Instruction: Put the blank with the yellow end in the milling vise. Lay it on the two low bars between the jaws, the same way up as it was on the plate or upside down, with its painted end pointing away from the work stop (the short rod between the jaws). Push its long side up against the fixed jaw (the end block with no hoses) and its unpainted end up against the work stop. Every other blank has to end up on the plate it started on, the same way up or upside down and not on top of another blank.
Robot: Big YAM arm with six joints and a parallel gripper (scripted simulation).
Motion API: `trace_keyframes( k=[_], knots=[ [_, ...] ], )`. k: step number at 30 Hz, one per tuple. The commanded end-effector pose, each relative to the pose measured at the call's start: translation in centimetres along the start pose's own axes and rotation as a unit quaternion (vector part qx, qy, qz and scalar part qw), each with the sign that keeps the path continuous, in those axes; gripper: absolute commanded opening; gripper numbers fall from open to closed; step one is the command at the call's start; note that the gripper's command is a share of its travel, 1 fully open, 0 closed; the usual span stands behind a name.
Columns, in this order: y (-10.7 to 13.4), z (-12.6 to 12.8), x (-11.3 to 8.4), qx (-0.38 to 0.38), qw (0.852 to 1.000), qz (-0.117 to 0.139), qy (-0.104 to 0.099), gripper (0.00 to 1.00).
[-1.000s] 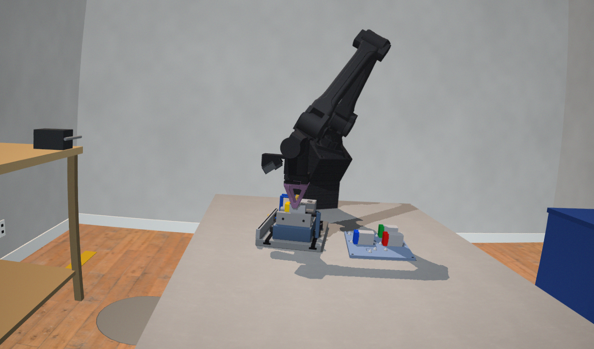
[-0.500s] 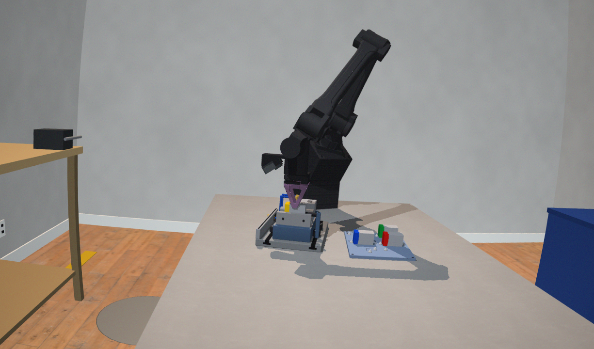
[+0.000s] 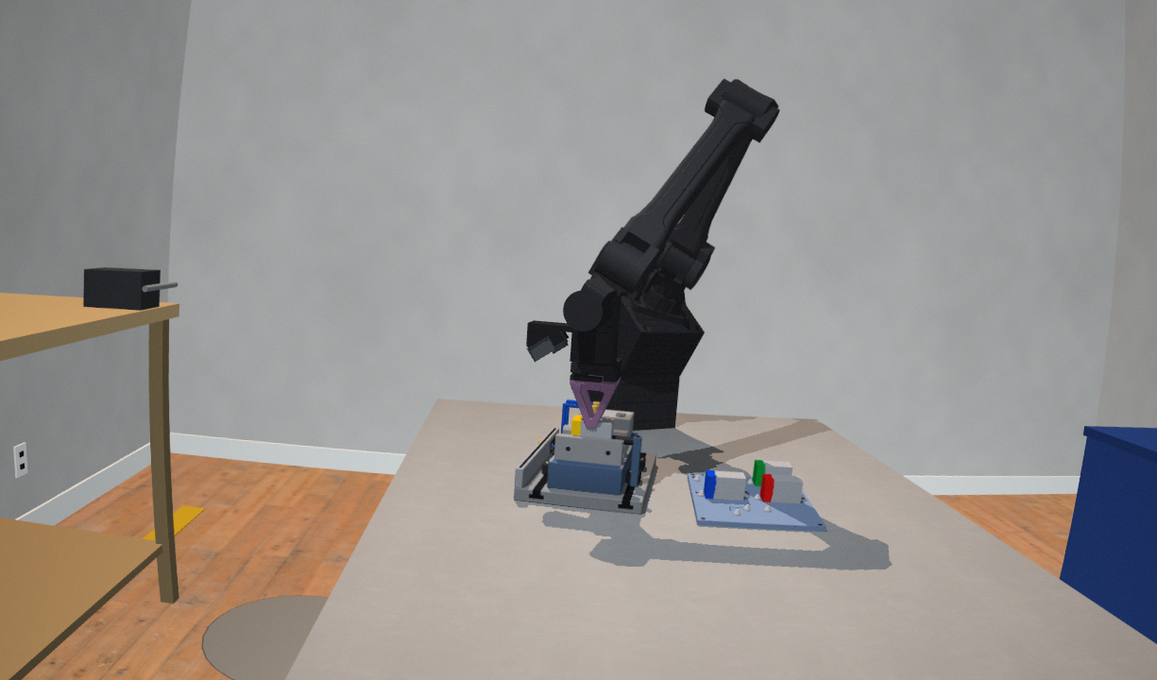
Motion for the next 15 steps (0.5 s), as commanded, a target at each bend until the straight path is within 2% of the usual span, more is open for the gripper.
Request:
trace_keyframes(
  k=[1,7,8,15],
  knots=[
    [0.26,1.56,-0.70,-0.013,1.000,-0.005,-0.018,0.00],
    [0.26,1.56,-0.70,-0.013,1.000,-0.005,-0.018,0.00],
    [0.26,1.56,-0.70,-0.013,1.000,-0.005,-0.018,0.64],
    [0.27,1.41,-0.64,-0.012,1.000,-0.005,-0.017,0.64]
  ],
)
Point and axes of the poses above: the point where the finger pads meet when closed, its own x axis out along the fingers, its own z axis across the jaws, y = z × x, the point moved 10 cm from there along -x, back along the fingers, and after that the axes turned 8 degrees about -x, right-handed, at the moved point
